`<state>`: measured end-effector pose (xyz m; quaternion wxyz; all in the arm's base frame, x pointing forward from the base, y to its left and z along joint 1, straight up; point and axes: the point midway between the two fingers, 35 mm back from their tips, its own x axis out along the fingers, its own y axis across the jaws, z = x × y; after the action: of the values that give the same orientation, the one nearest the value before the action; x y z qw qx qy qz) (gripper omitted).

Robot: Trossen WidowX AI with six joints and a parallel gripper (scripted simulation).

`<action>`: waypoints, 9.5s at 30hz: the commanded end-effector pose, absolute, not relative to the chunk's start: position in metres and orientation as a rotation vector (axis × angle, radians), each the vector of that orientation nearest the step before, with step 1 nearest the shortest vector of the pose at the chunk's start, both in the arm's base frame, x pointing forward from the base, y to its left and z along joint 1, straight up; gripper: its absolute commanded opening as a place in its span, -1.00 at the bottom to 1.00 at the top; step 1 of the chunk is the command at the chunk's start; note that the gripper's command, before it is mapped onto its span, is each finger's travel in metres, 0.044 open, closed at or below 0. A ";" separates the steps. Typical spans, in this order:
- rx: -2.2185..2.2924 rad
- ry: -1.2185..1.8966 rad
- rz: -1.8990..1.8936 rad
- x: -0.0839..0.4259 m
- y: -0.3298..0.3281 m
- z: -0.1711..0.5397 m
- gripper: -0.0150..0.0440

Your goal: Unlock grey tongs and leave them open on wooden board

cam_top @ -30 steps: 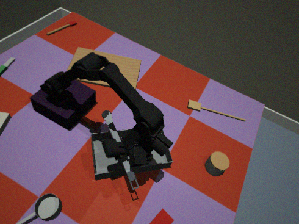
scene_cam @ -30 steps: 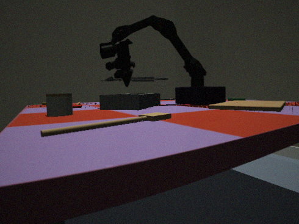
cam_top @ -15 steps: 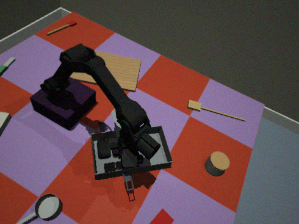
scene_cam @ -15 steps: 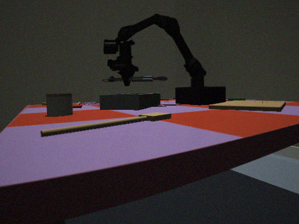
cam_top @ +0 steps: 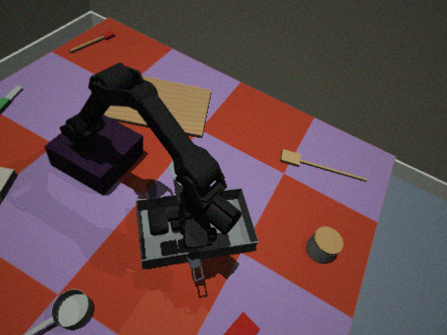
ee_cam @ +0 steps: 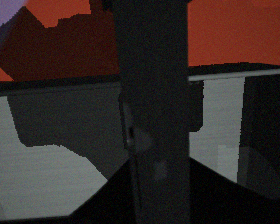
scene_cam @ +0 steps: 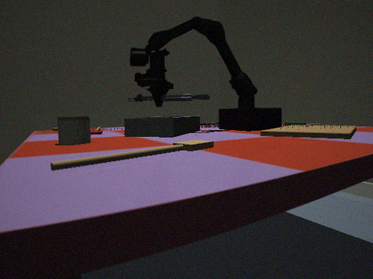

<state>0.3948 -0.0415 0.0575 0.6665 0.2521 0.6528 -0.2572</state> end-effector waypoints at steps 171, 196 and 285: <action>-0.058 0.349 0.477 -0.020 0.337 0.176 -1.00; -0.112 0.439 0.440 -0.013 0.338 0.165 -1.00; -0.351 1.530 0.397 0.009 0.361 0.055 -1.00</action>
<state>0.0100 0.3596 0.0603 0.6920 -0.1581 0.6825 0.1744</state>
